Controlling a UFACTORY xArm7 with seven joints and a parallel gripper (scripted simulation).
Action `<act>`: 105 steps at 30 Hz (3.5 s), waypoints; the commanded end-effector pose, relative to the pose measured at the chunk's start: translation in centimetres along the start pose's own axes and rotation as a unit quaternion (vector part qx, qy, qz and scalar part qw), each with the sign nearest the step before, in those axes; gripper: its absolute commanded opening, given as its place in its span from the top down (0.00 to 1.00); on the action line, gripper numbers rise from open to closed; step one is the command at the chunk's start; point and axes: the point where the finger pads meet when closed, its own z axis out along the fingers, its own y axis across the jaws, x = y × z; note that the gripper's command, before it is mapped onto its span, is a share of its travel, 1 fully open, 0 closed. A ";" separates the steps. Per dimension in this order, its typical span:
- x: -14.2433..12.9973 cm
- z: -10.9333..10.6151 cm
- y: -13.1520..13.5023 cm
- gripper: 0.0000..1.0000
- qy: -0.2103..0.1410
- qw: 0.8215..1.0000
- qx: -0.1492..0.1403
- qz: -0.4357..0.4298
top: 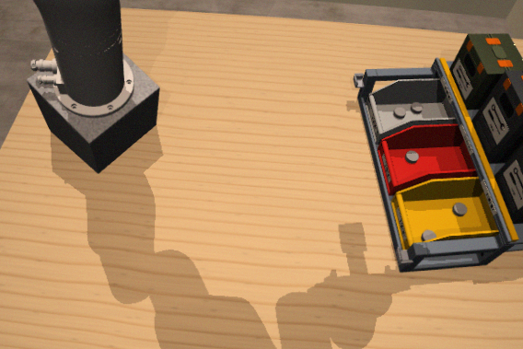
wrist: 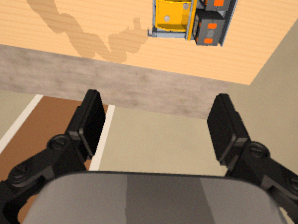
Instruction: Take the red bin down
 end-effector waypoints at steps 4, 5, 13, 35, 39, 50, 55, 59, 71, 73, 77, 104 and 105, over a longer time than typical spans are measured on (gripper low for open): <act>0.0 -0.1 -0.1 0.00 0.000 1.000 -0.002 0.000; 0.0 -0.1 -0.1 0.00 0.000 1.000 -0.002 0.000; 0.2 -0.1 -0.3 0.00 0.000 1.000 -0.003 0.000; 0.3 -0.1 -0.3 0.00 0.000 1.000 -0.003 0.000; 0.3 -0.1 -0.3 0.00 0.000 1.000 -0.003 0.000; 0.3 4.9 -0.3 0.00 0.000 1.000 -0.003 0.000; 0.3 4.9 -0.3 0.00 0.000 1.000 -0.003 0.000; 0.3 6.8 -0.4 0.00 0.000 1.000 0.001 0.000; 0.3 9.8 -0.4 0.00 0.000 1.000 -0.003 0.000; 0.3 9.8 -0.4 0.00 0.000 1.000 -0.003 0.000; 0.3 12.7 -0.4 0.00 0.000 1.000 -0.003 0.000; 0.3 19.6 -0.3 0.00 0.000 1.000 -0.003 0.000; 0.3 19.6 -0.3 0.00 0.000 1.000 -0.003 0.000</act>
